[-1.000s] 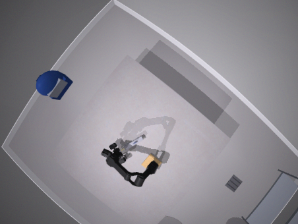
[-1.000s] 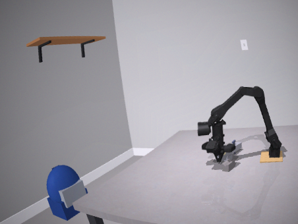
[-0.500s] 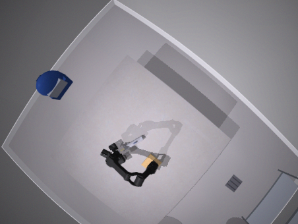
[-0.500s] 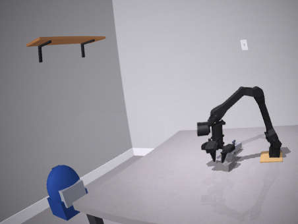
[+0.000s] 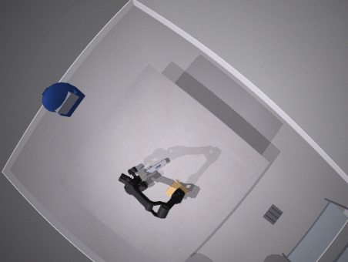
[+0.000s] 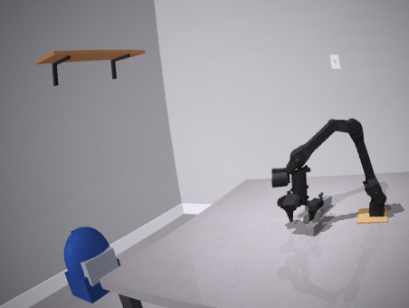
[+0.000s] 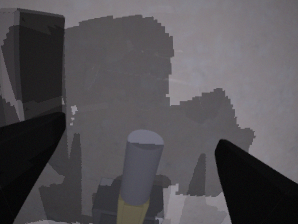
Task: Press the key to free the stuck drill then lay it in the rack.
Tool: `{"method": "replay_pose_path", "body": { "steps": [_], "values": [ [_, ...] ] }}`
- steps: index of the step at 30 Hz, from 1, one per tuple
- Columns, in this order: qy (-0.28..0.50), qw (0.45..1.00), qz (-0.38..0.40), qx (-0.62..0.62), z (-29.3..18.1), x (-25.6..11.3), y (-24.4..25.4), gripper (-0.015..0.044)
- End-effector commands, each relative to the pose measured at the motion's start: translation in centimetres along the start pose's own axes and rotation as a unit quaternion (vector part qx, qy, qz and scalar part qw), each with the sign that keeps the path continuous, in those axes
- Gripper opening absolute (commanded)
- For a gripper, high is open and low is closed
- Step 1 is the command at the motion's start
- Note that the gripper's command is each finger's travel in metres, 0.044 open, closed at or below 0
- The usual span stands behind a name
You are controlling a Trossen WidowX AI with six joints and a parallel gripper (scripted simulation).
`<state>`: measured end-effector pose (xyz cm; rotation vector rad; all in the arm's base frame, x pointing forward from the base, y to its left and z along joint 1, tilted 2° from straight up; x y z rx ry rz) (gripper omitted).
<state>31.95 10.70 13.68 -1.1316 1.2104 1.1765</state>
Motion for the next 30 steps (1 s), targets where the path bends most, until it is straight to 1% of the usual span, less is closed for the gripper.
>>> {"method": "replay_pose_path", "body": {
  "steps": [1,14,29,30],
  "values": [
    [0.000,1.000,0.000,-0.001,-0.25,0.08,0.07,0.0440],
    [0.000,1.000,0.000,-0.001,-0.89,0.29,0.19,0.0440],
    [0.000,1.000,0.000,0.000,-0.70,0.23,0.11,0.0046],
    [0.000,1.000,0.000,0.000,-0.70,0.23,0.11,0.0039]
  ]
}}
Point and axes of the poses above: the point midway between the two fingers, 35 mm back from their tips, its own x axis out along the fingers, its own y axis across the jaws, z = x × y, the point moved 9 cm from there along -x, back along the fingers, and after that the axes turned 12 degrees about -x, right-handed, at the moved point
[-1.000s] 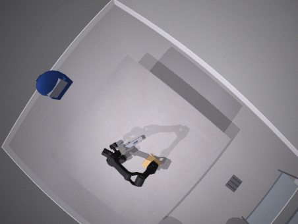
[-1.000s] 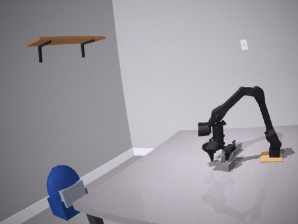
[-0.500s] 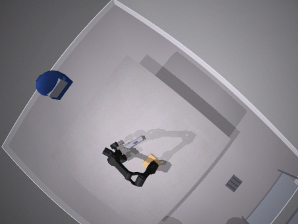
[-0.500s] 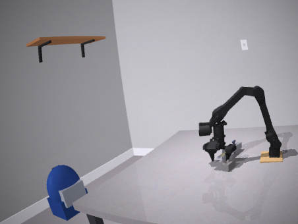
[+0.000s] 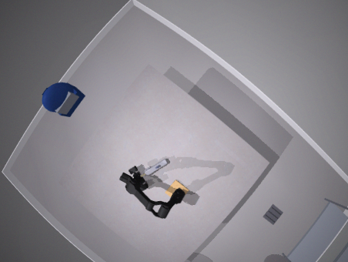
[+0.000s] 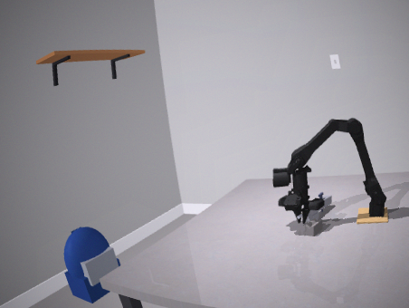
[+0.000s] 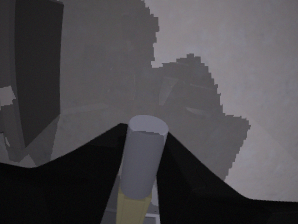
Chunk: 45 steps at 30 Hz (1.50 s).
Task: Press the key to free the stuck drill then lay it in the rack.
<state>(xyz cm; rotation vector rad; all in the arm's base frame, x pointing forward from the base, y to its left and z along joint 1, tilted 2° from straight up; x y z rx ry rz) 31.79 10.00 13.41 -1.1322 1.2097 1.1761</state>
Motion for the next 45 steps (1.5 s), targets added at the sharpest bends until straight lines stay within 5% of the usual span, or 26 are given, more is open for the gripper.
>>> {"method": "replay_pose_path", "body": {
  "steps": [1,45],
  "values": [
    [0.000,1.000,0.000,0.000,0.02,-0.01,-0.01,0.0033],
    [0.000,1.000,0.000,-0.001,-0.02,-0.47,0.04,0.0000]
  ]
}}
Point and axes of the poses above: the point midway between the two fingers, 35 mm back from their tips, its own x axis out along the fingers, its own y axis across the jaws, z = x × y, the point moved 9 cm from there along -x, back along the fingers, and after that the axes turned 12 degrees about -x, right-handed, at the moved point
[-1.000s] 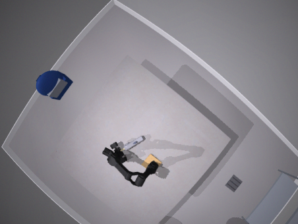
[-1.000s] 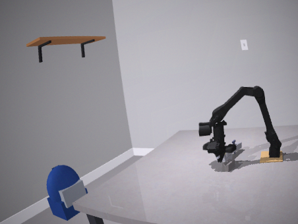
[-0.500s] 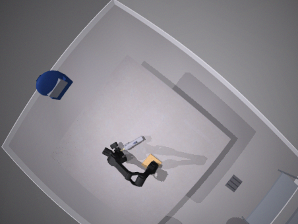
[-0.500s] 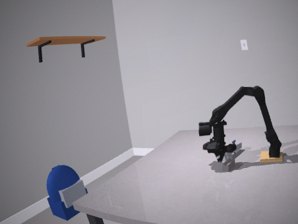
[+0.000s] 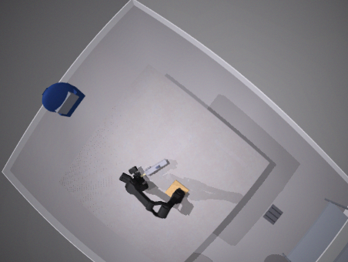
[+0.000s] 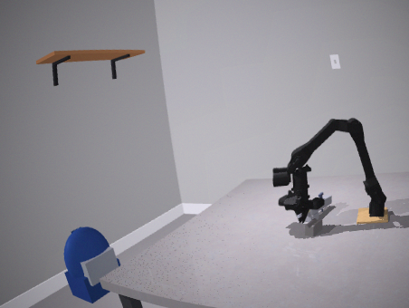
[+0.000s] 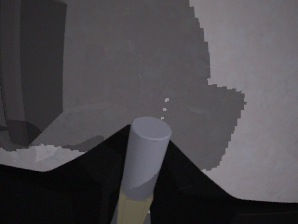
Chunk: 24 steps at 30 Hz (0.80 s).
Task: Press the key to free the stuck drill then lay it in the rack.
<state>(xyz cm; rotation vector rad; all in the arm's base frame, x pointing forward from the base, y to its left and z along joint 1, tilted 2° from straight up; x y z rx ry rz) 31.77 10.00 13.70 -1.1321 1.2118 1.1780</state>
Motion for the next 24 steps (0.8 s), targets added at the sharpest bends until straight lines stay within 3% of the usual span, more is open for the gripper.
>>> {"method": "replay_pose_path", "body": {
  "steps": [1,24],
  "values": [
    [0.000,1.000,-0.001,-0.001,0.0,-0.2,0.0,0.0000],
    [-0.001,1.000,-0.001,-0.001,2.5,-0.4,-0.5,0.0000]
  ]
}}
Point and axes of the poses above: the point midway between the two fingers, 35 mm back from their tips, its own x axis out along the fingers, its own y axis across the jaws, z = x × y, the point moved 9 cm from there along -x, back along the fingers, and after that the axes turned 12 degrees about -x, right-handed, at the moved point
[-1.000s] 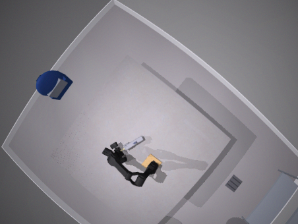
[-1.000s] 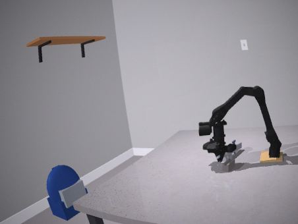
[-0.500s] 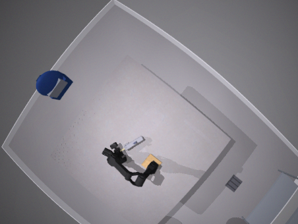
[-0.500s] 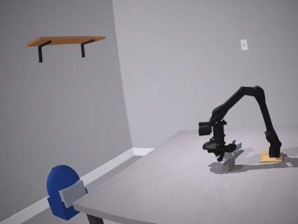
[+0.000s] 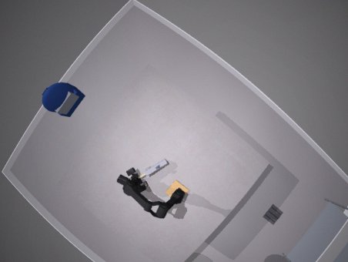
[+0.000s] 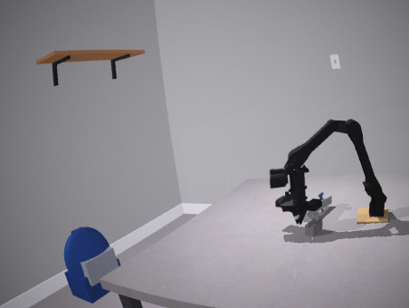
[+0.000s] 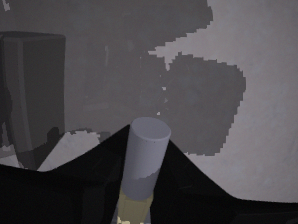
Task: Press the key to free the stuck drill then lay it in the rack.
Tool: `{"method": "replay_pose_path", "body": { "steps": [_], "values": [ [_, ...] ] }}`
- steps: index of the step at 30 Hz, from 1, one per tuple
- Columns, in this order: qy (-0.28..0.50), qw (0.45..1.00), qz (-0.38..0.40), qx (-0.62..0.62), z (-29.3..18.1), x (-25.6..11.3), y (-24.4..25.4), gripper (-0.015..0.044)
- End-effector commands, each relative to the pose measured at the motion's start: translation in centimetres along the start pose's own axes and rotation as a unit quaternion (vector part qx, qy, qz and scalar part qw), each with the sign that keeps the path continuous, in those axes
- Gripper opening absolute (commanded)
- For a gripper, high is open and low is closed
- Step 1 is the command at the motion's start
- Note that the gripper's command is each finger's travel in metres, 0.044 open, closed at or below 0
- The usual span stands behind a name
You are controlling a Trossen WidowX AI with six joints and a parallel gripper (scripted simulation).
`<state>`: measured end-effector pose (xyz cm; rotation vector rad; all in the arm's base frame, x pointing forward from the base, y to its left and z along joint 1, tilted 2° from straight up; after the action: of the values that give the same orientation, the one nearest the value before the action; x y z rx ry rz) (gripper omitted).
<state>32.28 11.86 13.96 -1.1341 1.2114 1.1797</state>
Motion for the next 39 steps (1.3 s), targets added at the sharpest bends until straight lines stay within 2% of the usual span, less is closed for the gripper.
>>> {"method": "replay_pose_path", "body": {
  "steps": [1,39],
  "values": [
    [-0.002,1.000,-0.001,0.001,0.7,-0.2,-0.2,0.0000],
    [-0.003,1.000,-0.002,0.000,4.6,-1.0,-0.9,0.0000]
  ]
}}
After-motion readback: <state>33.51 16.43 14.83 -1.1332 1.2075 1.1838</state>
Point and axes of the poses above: the point midway between the two fingers, 35 mm back from their tips, its own x axis out along the fingers, its own y axis across the jaws, z = x × y, the point moved 9 cm from there along -x, back along the fingers, and after that the axes turned 12 degrees about -x, right-handed, at the moved point
